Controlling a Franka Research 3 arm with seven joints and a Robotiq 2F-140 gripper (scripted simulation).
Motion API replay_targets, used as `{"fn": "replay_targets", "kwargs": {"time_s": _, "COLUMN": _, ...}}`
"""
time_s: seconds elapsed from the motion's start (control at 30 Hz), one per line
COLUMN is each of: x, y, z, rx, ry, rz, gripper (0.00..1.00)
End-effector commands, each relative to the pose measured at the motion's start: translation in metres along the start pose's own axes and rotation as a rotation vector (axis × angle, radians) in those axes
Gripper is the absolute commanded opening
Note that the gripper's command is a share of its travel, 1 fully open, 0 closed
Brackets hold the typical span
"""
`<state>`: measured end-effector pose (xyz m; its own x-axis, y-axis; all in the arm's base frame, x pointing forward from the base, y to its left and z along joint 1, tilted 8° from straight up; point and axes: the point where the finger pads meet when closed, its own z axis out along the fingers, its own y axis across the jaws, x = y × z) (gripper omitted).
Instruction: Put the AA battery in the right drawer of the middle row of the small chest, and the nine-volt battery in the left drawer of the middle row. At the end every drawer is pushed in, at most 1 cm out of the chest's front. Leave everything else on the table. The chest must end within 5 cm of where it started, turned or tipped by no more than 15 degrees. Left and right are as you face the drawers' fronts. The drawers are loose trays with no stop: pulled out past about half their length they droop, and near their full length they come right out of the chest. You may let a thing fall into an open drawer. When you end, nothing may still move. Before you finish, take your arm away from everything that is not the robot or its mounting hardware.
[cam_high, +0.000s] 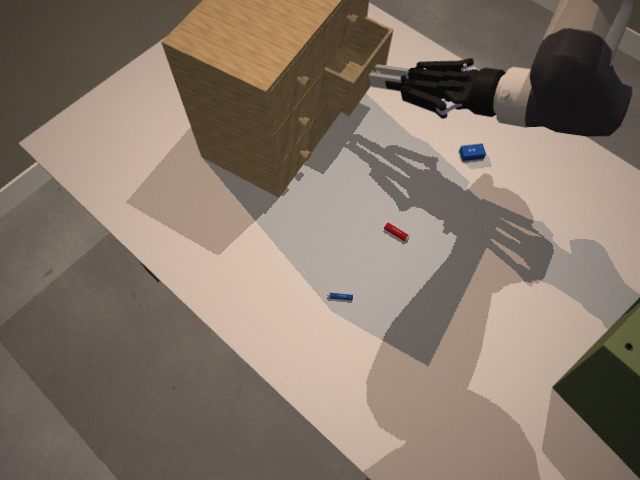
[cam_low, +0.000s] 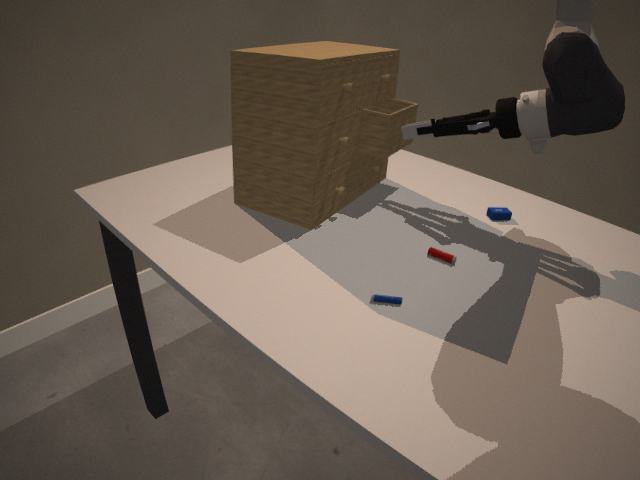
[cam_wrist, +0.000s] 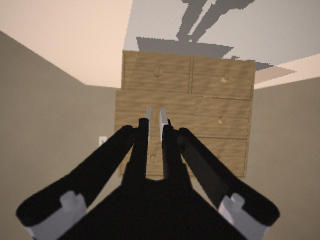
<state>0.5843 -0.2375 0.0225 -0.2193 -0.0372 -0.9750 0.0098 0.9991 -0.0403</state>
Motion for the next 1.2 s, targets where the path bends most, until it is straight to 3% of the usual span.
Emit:
{"fn": "replay_targets", "kwargs": {"time_s": 0.0, "x": 0.0015, "y": -0.0005, "z": -0.0049, "rx": 0.0, "ry": -0.001, "rz": -0.008, "gripper": 0.08}}
{"fn": "replay_targets", "kwargs": {"time_s": 1.17, "x": 0.0042, "y": -0.0005, "z": -0.0123, "rx": 0.0, "ry": -0.001, "rz": -0.008, "gripper": 0.08}}
